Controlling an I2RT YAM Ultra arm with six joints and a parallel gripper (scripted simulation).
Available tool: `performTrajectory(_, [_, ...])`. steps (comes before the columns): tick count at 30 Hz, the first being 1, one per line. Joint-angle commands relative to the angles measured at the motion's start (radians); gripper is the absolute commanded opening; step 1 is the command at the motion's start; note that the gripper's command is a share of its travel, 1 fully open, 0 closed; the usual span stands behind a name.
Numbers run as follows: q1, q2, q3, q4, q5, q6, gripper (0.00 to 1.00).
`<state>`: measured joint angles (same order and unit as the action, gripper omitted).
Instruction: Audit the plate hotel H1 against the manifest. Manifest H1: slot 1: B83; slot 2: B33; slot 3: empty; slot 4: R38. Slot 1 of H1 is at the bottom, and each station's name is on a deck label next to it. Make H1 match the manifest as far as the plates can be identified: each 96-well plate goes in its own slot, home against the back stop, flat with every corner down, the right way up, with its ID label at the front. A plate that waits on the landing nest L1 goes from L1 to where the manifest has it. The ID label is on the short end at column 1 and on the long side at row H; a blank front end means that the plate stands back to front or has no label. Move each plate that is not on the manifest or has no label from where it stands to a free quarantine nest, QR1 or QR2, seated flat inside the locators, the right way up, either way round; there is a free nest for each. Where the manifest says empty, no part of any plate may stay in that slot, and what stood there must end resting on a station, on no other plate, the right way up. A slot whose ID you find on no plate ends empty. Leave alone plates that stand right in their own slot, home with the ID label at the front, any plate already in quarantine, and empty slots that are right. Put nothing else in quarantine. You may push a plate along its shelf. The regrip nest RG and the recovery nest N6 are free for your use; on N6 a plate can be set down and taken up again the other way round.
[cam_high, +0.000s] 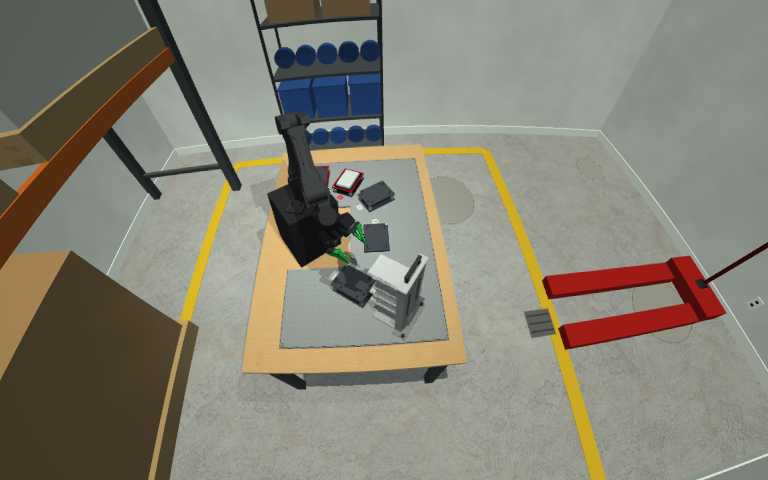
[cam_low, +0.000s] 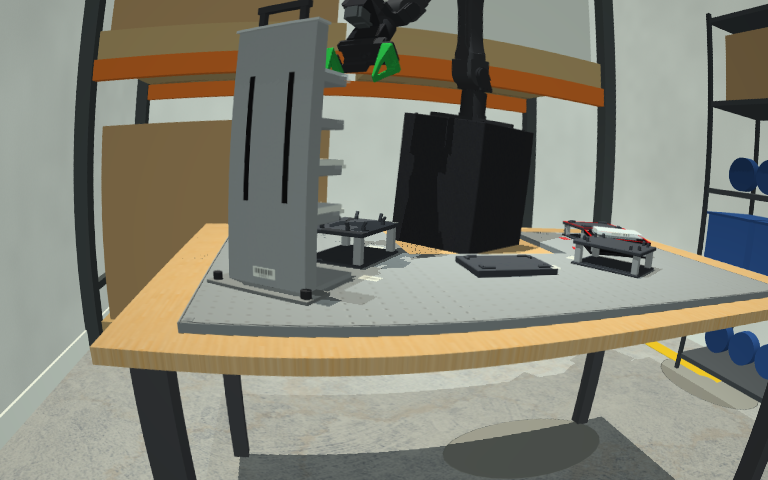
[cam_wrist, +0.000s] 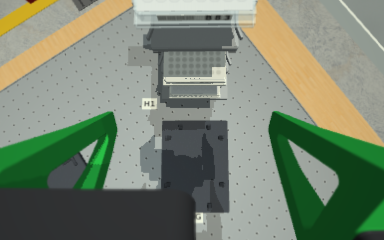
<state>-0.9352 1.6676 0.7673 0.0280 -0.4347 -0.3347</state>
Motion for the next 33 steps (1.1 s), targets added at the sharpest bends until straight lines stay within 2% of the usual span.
performTrajectory(1, [0.016, 0.022, 0.042, 0.035, 0.007, 0.015, 1.0])
performTrajectory(11, [0.043, 0.084, 0.081, 0.067, 0.024, 0.036, 1.0])
performTrajectory(14, [0.042, 0.066, 0.088, 0.071, 0.021, 0.039, 1.0])
performTrajectory(15, [0.046, 0.089, 0.088, 0.072, 0.023, 0.04, 1.0])
performTrajectory(18, [0.042, 0.083, 0.089, 0.072, 0.022, 0.038, 1.0])
performTrajectory(19, [0.037, 0.08, 0.069, 0.06, 0.023, 0.034, 1.0])
performTrajectory(33, [0.037, 0.08, 0.069, 0.06, 0.023, 0.034, 1.0])
